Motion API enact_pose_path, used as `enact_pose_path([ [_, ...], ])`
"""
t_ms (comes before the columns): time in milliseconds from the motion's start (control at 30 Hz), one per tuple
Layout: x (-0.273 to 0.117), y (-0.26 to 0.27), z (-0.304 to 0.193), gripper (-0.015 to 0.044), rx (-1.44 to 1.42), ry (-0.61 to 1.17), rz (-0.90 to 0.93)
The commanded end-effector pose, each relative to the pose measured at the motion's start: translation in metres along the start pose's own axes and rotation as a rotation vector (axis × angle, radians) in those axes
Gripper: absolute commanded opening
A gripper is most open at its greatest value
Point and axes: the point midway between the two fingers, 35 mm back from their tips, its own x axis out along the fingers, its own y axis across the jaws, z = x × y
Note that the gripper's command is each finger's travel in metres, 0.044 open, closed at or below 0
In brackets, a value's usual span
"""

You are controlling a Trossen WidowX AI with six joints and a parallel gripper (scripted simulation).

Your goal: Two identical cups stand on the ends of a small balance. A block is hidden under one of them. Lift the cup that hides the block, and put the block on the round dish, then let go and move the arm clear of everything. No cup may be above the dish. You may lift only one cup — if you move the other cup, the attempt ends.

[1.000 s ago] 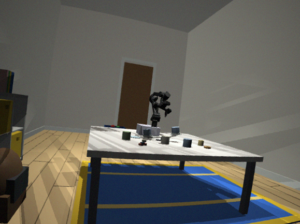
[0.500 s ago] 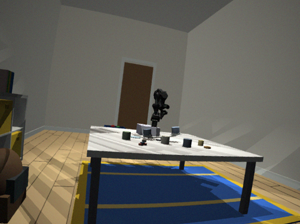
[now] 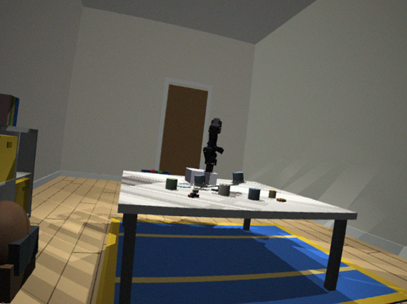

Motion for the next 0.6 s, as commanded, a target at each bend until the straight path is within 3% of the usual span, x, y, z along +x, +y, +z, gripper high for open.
enact_pose_path([
  [0,0.018,-0.007,-0.011,0.0440,-0.109,-0.011,0.070],
  [267,0.050,-0.019,-0.037,0.0440,-0.320,-0.068,0.170],
  [567,0.061,-0.017,-0.037,0.0440,-0.324,-0.070,0.172],
])
